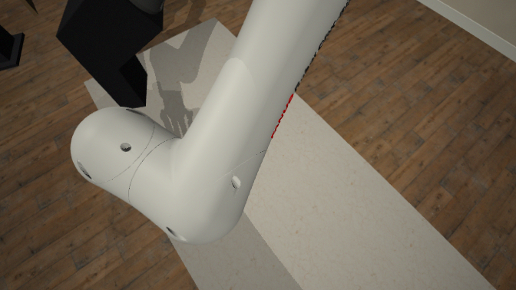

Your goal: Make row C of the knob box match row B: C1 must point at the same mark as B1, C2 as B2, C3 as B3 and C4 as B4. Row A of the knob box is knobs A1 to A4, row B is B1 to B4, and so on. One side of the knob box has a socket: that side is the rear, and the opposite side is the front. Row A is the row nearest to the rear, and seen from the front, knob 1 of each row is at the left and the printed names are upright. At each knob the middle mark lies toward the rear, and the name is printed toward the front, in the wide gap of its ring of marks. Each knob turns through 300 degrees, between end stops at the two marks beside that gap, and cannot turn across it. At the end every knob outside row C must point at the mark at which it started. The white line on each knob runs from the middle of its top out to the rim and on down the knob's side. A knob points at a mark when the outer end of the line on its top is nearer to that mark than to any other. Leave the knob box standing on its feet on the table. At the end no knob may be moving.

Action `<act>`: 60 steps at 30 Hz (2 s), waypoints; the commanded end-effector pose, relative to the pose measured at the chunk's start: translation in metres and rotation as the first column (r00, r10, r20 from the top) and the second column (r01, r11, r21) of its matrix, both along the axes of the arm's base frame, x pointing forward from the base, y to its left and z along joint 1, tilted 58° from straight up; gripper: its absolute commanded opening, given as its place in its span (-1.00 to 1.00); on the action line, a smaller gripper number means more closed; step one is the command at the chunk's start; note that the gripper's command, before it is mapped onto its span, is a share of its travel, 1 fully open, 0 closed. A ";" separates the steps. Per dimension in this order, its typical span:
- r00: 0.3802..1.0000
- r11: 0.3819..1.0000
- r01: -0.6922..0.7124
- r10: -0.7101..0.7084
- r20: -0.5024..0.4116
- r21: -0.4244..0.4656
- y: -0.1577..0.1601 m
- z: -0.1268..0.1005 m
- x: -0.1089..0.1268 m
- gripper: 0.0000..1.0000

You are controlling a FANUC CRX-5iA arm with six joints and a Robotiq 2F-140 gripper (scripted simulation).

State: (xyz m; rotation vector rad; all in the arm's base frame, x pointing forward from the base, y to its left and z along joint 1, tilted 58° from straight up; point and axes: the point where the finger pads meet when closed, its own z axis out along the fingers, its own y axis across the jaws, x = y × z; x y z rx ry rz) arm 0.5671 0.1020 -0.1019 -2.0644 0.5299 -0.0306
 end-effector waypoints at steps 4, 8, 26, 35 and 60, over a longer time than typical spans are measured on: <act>1.000 1.000 0.000 0.000 0.000 0.000 0.000 0.000 0.000 -0.77; 1.000 1.000 0.000 0.000 0.000 0.000 0.000 0.000 0.000 -0.77; 1.000 1.000 0.000 0.000 0.000 0.000 0.000 0.000 0.000 -0.77; 1.000 1.000 0.000 0.000 0.000 0.000 0.001 -0.001 0.000 -0.77; 1.000 1.000 0.000 0.000 0.000 0.000 0.018 -0.012 0.005 -0.77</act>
